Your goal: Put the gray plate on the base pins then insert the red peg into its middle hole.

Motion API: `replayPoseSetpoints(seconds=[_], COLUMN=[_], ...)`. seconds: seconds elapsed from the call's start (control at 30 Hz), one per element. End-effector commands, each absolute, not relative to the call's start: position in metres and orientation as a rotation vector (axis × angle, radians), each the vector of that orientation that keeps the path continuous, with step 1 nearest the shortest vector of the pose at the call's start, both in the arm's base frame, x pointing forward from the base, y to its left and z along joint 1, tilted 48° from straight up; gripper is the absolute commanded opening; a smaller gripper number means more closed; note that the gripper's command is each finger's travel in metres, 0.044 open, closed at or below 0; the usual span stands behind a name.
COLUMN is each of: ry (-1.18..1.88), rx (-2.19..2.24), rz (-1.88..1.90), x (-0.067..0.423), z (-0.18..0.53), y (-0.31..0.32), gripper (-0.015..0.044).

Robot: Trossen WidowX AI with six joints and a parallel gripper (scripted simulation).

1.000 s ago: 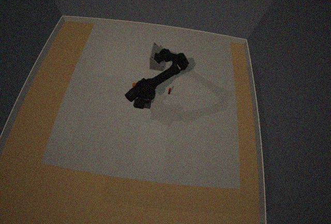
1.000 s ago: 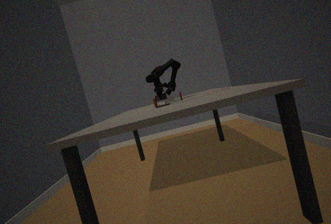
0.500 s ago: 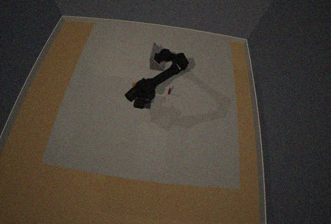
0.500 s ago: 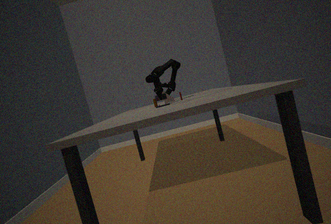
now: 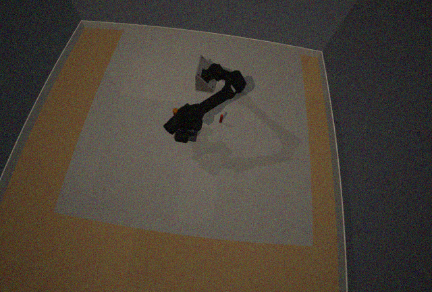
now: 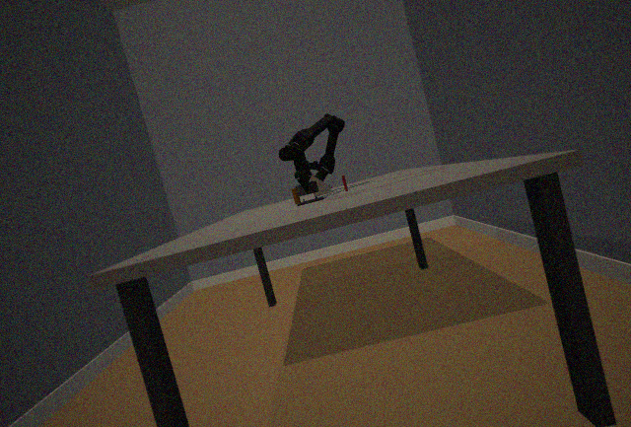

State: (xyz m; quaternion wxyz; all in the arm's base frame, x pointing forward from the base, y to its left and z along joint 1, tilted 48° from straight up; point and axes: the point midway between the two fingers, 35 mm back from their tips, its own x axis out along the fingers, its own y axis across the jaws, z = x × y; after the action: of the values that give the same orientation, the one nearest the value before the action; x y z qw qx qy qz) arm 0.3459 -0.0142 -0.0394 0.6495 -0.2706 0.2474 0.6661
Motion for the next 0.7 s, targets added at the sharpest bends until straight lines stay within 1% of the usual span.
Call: replayPoseSetpoints(seconds=[0.0,0.47,0.67], ry=[0.564,0.563,0.561], rx=[-0.605,-0.604,-0.615], rz=[1.509,1.509,1.511], x=[0.345,0.344,0.346], z=[-0.042,-0.056,-0.054], y=[-0.012,0.004,0.001], gripper=[0.0,0.0,0.0])
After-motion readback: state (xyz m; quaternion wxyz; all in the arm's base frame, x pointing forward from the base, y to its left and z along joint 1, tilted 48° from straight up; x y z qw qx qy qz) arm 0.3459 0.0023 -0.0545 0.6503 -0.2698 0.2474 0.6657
